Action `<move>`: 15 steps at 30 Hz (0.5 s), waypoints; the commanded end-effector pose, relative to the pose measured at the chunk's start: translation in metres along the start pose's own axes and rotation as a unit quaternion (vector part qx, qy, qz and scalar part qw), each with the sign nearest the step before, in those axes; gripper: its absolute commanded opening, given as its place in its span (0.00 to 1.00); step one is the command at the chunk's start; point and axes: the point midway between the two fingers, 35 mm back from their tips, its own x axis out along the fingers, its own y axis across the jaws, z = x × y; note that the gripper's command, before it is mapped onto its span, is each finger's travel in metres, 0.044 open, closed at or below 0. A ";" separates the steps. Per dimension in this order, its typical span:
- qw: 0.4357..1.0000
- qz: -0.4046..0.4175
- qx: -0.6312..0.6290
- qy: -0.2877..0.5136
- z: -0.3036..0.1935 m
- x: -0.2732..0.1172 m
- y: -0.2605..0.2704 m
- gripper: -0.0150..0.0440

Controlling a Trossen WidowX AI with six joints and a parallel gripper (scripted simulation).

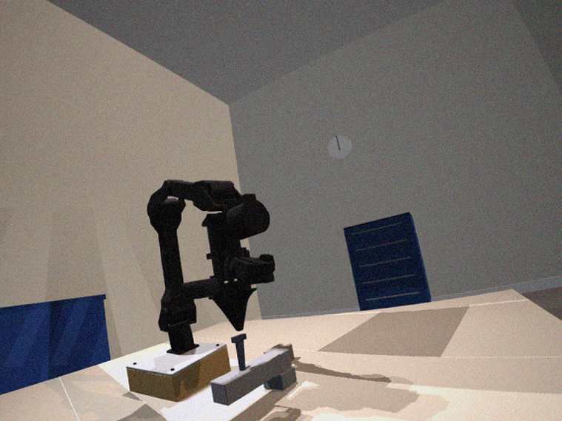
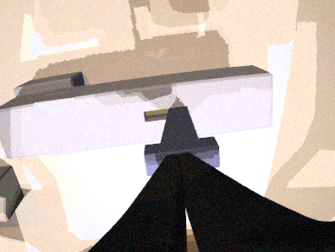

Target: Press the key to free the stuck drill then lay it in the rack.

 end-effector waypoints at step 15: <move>1.000 -0.003 -0.002 0.006 -0.002 0.014 -0.002 0.25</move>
